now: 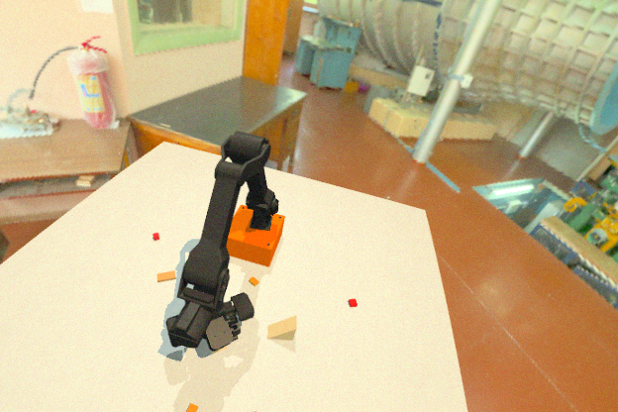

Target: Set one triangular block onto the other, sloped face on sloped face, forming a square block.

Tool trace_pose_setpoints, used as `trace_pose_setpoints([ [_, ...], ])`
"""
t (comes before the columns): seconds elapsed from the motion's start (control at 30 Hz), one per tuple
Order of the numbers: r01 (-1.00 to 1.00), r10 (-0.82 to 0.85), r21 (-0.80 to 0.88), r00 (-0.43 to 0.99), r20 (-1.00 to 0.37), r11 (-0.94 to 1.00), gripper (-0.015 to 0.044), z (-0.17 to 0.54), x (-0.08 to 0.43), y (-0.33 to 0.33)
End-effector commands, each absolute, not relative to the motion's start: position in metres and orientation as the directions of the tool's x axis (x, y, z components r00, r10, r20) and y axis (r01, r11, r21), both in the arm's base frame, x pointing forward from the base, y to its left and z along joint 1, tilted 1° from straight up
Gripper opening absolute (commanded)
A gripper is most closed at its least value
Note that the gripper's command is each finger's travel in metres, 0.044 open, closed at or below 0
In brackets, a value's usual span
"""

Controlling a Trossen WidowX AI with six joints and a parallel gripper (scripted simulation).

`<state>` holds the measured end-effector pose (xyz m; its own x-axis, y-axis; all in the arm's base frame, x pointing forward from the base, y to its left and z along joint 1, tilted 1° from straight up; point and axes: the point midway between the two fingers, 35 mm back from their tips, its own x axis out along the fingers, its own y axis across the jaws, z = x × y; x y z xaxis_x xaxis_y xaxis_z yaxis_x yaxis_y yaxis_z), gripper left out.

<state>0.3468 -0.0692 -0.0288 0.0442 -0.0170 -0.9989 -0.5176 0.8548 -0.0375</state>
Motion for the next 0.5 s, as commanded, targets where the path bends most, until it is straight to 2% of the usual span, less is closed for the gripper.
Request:
trace_pose_setpoints([
  [0.0,-0.519,-0.018,-0.037,0.042,-0.999,0.854,0.0,-0.021,0.346,-0.069],
  [0.47,-0.494,-0.017,-0.037,0.044,-0.999,0.868,0.0,-0.002,0.345,-0.069],
])
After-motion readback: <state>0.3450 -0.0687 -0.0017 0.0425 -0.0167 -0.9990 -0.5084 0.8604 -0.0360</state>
